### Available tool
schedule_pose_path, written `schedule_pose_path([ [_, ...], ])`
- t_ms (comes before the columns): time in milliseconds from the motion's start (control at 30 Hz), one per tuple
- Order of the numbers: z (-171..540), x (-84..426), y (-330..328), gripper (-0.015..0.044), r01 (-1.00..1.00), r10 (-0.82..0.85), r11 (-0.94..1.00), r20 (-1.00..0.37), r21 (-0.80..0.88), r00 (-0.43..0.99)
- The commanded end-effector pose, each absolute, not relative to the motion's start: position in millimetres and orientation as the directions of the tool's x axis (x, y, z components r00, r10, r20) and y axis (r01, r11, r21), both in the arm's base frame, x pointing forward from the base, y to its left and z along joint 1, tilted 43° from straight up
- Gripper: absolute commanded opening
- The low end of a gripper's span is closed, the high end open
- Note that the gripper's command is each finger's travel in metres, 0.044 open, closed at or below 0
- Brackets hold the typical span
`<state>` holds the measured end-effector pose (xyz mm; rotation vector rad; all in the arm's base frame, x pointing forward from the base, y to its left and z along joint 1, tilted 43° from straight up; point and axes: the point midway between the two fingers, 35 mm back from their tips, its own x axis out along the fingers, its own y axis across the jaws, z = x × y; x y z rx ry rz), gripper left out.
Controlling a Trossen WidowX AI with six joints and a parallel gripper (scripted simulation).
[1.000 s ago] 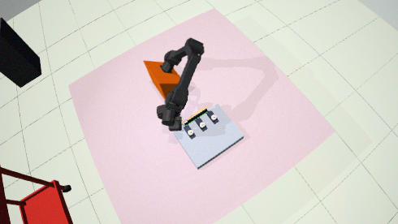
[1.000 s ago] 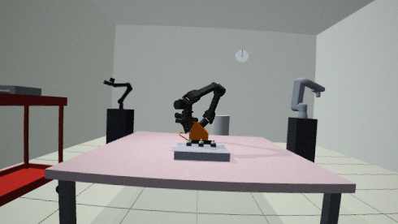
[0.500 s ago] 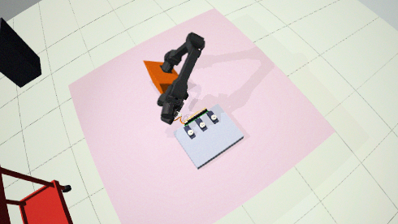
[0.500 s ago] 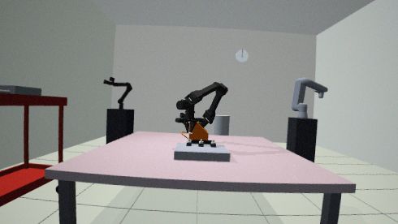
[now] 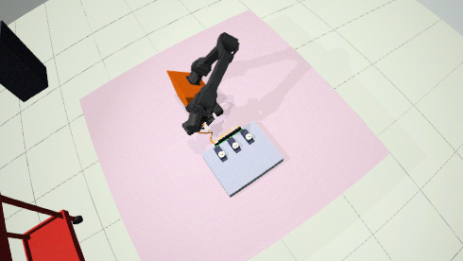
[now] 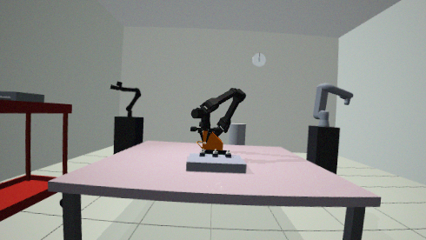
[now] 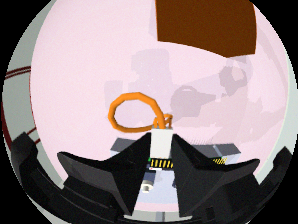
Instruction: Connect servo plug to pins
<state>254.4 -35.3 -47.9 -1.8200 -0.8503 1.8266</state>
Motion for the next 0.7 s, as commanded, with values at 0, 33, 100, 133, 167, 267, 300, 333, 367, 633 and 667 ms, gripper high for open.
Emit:
schedule_pose_path([
  [0, -54.3, 253.5, -27.2, 0.0000, 0.097, 0.675, -0.730, -0.736, -0.676, -0.046],
  [33, -58.0, 253.1, -23.6, 0.0000, 0.094, 0.675, -0.731, -0.736, -0.676, -0.046],
  [100, -65.6, 251.9, -16.0, 0.0000, 0.088, 0.676, -0.731, -0.736, -0.677, -0.046],
  [133, -68.8, 251.3, -12.7, 0.0000, 0.086, 0.676, -0.731, -0.735, -0.677, -0.046],
  [167, -70.8, 250.8, -10.6, 0.0000, 0.084, 0.677, -0.731, -0.735, -0.678, -0.046],
  [267, -71.5, 250.6, -9.9, 0.0000, 0.083, 0.677, -0.730, -0.735, -0.678, -0.046],
  [300, -71.4, 251.4, -9.9, 0.0000, 0.083, 0.677, -0.730, -0.735, -0.678, -0.046],
  [333, -71.4, 252.7, -9.9, 0.0000, 0.083, 0.677, -0.731, -0.735, -0.678, -0.046],
  [367, -71.3, 254.6, -9.8, 0.0000, 0.083, 0.677, -0.731, -0.735, -0.678, -0.046],
  [633, -69.5, 282.6, -6.8, 0.0000, 0.085, 0.677, -0.730, -0.735, -0.678, -0.045],
  [667, -69.4, 284.4, -6.4, 0.0000, 0.085, 0.677, -0.730, -0.735, -0.678, -0.045],
])
